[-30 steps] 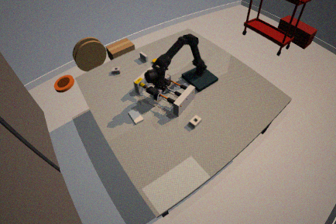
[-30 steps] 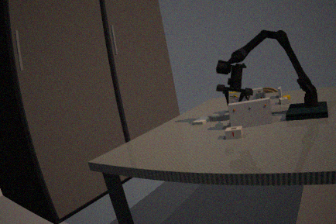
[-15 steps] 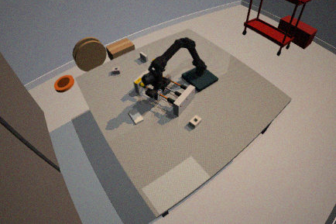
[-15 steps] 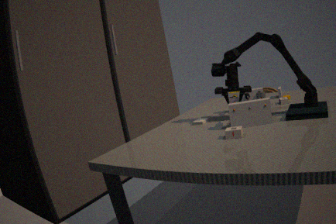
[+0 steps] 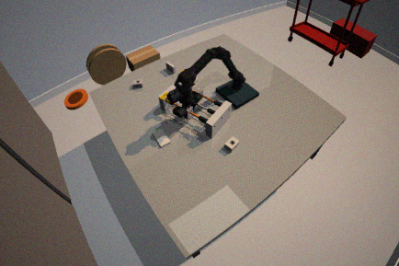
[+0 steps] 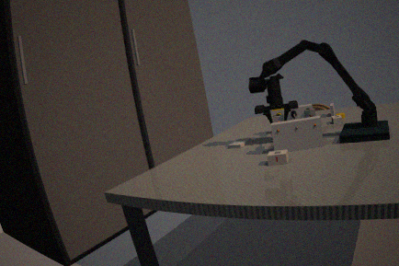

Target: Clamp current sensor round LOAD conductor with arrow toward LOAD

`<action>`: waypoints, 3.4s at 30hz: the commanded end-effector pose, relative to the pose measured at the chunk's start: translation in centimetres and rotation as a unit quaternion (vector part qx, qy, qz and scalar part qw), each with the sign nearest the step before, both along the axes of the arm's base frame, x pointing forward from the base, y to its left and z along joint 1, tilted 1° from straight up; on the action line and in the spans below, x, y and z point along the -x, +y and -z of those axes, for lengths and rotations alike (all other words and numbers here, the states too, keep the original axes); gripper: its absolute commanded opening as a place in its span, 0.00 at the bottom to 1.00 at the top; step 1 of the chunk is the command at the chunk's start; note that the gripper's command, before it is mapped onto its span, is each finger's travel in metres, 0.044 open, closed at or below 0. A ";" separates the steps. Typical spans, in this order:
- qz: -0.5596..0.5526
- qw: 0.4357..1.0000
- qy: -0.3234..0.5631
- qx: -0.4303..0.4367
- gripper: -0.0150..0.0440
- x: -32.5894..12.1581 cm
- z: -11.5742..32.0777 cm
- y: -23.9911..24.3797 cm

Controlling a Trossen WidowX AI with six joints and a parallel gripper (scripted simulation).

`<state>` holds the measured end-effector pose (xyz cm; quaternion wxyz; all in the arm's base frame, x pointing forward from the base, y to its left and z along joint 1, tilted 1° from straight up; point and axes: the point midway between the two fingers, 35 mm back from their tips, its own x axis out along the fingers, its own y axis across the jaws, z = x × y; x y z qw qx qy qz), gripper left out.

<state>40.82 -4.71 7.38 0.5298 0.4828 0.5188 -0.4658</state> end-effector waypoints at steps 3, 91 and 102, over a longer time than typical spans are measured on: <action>0.000 1.000 0.000 -0.001 0.43 0.0 0.0 0.0; -0.003 0.992 -0.123 -0.008 1.00 3.0 -9.6 -0.3; -0.003 0.992 -0.123 -0.008 1.00 3.0 -9.6 -0.3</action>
